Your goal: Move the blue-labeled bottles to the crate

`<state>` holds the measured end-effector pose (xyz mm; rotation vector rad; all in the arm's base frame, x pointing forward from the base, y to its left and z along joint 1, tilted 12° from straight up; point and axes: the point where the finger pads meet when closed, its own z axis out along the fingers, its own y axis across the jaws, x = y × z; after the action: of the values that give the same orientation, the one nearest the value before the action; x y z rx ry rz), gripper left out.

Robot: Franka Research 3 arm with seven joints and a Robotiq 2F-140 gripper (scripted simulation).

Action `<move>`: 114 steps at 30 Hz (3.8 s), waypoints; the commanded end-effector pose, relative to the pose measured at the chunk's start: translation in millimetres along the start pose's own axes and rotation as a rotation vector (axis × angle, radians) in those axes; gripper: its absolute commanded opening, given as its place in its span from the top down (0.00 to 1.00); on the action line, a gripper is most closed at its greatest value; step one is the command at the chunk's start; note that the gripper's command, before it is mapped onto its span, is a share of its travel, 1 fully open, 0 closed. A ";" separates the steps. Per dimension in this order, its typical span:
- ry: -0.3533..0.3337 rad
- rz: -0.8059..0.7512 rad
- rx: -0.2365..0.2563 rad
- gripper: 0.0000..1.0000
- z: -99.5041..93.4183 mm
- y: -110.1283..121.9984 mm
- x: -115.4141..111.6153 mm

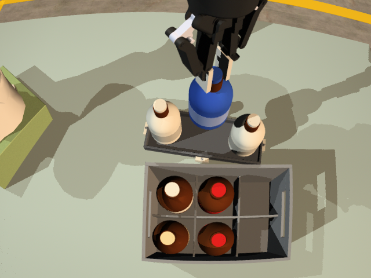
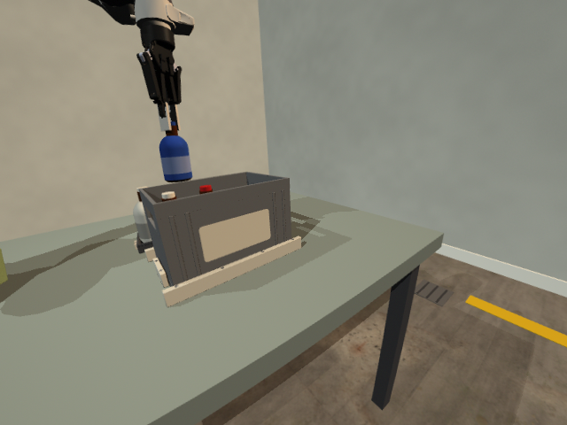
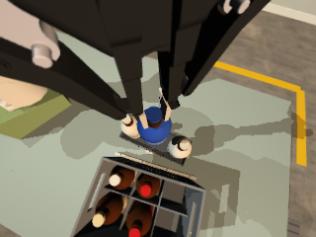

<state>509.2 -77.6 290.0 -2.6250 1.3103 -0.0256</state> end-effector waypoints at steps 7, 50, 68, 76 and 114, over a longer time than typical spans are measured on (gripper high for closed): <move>0.012 -0.004 0.003 1.00 -7.8 0.4 3.5; 0.012 -0.004 0.003 1.00 -11.3 0.6 3.4; 0.012 -0.004 0.003 1.00 -28.1 1.3 3.1; 0.012 -0.004 0.003 1.00 -29.9 1.4 3.1; 0.012 -0.004 0.003 1.00 -30.0 1.4 3.1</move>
<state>505.3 -81.7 311.8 -2.6252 1.3100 -0.0215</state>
